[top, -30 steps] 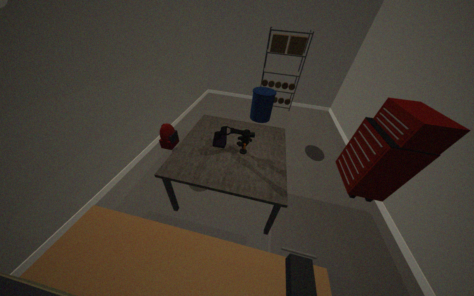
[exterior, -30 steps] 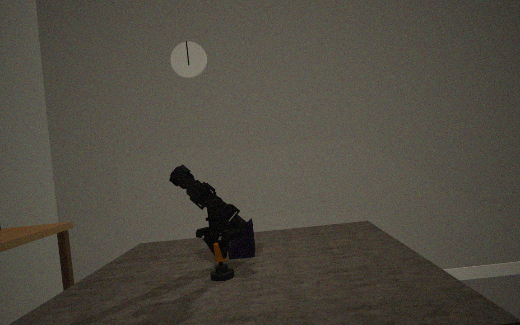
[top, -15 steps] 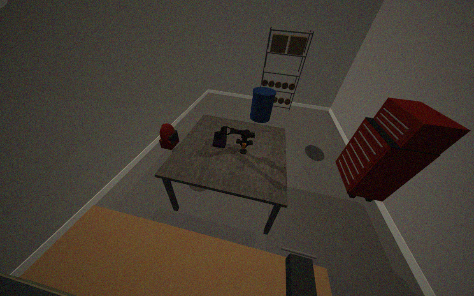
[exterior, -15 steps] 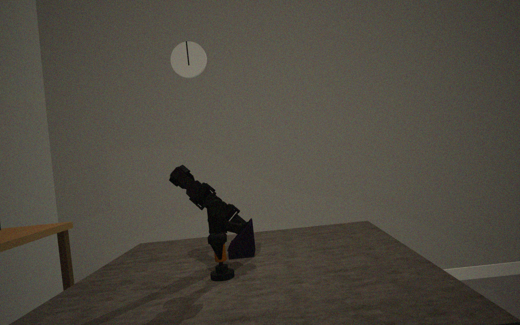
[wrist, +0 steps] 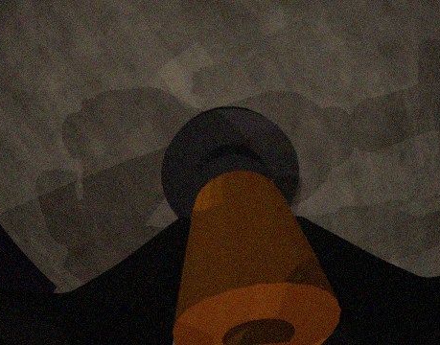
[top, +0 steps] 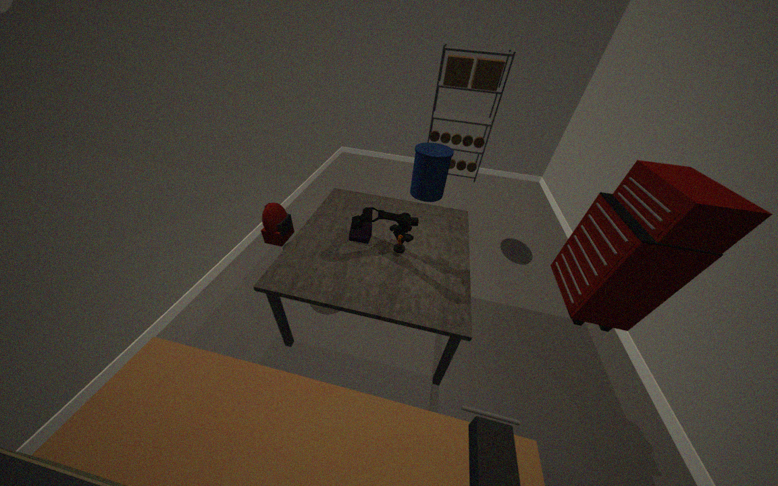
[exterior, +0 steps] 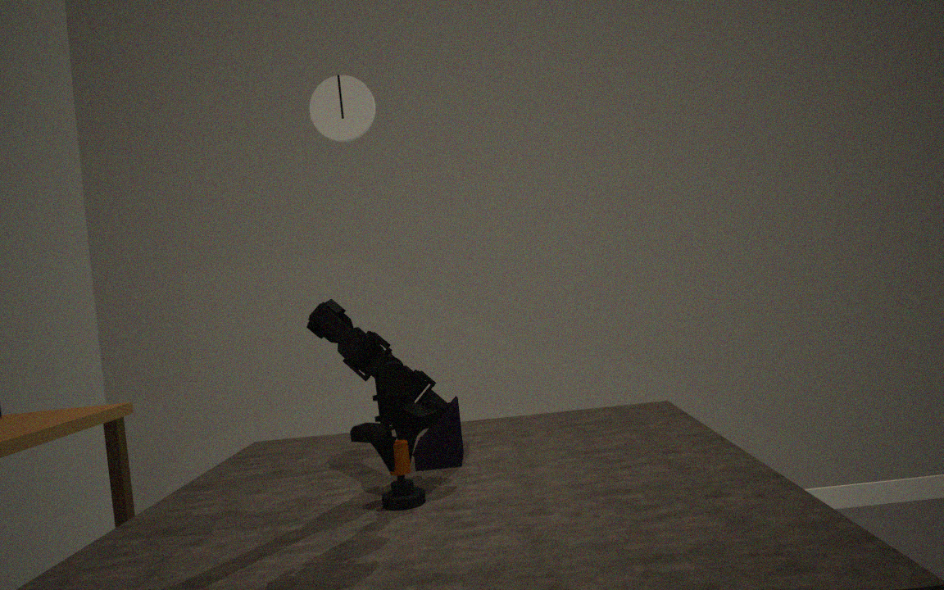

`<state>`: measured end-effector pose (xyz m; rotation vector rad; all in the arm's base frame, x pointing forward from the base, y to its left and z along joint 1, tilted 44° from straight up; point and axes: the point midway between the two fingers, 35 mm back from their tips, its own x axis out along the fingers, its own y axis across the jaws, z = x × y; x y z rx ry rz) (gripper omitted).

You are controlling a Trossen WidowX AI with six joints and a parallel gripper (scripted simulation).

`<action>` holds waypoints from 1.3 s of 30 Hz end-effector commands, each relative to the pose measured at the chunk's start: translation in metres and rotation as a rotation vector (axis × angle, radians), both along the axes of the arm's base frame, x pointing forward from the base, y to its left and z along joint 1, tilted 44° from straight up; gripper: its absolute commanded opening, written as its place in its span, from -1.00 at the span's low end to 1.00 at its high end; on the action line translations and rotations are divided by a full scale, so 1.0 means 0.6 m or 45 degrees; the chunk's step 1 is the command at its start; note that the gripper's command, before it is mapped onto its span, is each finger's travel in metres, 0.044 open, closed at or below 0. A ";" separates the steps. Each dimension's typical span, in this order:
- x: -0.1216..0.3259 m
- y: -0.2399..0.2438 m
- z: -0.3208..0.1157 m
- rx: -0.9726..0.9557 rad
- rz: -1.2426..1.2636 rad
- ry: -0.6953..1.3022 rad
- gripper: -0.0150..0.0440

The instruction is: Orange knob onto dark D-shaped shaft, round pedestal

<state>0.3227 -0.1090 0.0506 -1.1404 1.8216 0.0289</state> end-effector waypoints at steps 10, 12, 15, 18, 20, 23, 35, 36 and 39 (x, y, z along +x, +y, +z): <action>-0.003 0.006 0.005 -0.174 -1.119 -1.068 -0.49; -0.003 0.007 0.004 -0.175 -1.124 -1.074 -0.49; -0.005 0.007 0.003 -0.175 -1.124 -1.074 -0.49; -0.006 0.008 0.001 -0.175 -1.124 -1.074 -0.49; -0.007 0.009 -0.001 -0.175 -1.124 -1.074 -0.49; -0.006 0.009 -0.002 -0.175 -1.124 -1.074 -0.49; -0.006 0.008 -0.005 -0.175 -1.124 -1.074 -0.49; -0.006 0.008 -0.005 -0.175 -1.124 -1.074 -0.49; -0.004 0.008 -0.004 -0.175 -1.124 -1.074 -0.49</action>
